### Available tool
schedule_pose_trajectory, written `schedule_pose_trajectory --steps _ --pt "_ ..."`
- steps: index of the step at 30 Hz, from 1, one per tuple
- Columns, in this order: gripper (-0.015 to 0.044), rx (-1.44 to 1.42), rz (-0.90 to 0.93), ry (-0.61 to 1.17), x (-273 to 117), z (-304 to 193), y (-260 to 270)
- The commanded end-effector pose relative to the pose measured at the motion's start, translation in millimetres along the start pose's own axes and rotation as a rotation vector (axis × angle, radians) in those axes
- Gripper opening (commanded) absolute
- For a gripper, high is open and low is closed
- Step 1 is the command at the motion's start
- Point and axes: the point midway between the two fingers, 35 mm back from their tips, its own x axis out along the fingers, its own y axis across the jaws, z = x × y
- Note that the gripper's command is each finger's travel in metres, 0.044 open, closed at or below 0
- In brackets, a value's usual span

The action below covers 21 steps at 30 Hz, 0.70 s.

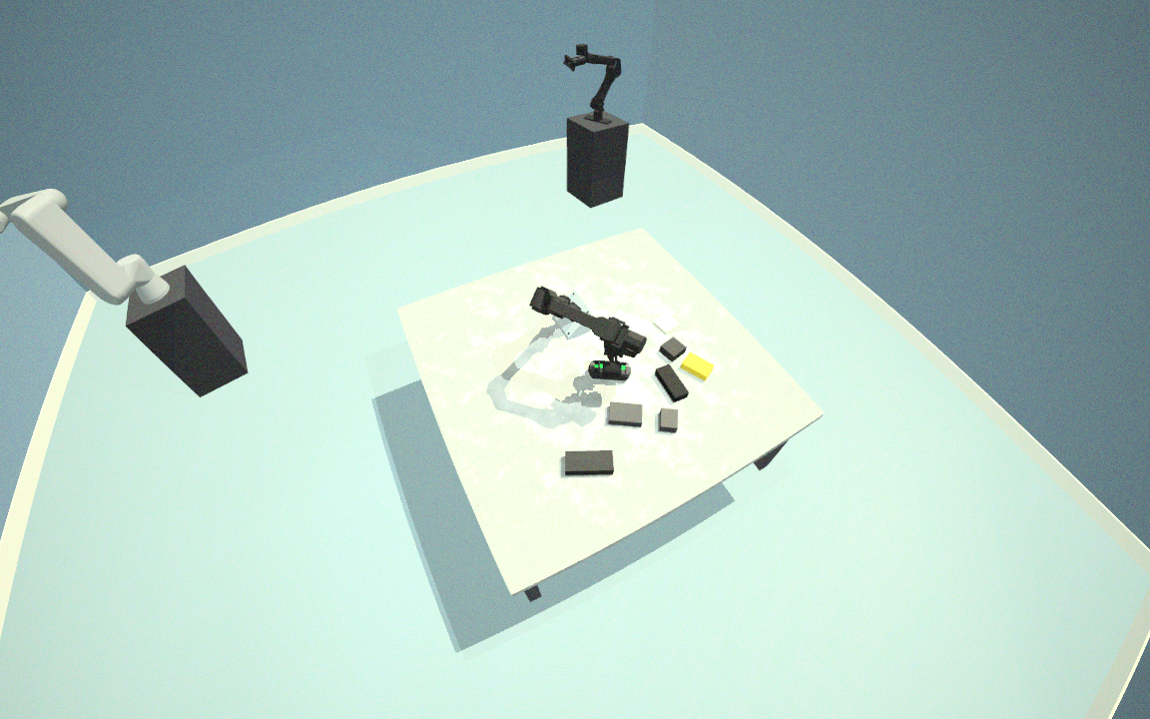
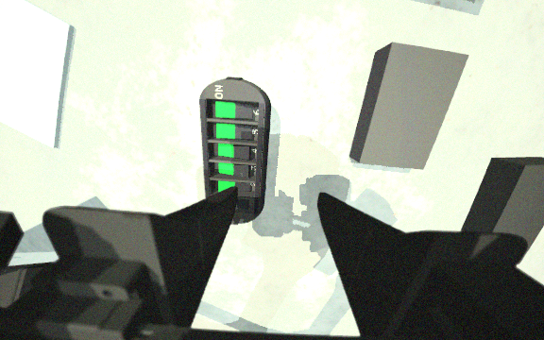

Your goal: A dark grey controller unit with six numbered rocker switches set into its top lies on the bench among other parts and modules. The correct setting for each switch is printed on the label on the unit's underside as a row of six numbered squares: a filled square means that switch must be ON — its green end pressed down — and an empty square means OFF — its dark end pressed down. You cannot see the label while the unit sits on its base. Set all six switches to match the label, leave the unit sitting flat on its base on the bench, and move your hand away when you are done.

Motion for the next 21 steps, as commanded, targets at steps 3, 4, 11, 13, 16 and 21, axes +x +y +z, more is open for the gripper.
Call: schedule_pose_trajectory --steps 3,4,11,13,16,21 --pt "0.042 0.0 -0.001 0.0 0 0 0" --pt "0.044 0.0 -0.001 0.0 0 0 0" --pt "0.0309 -0.019 -0.029 -0.043 -55 1 1" --pt "0.0256 -0.027 -0.038 -0.058 -74 -1 3" --pt "0.0177 -0.028 -0.039 -0.06 -77 -1 3" --pt "0.0046 -0.028 -0.039 -0.06 -77 -1 3"
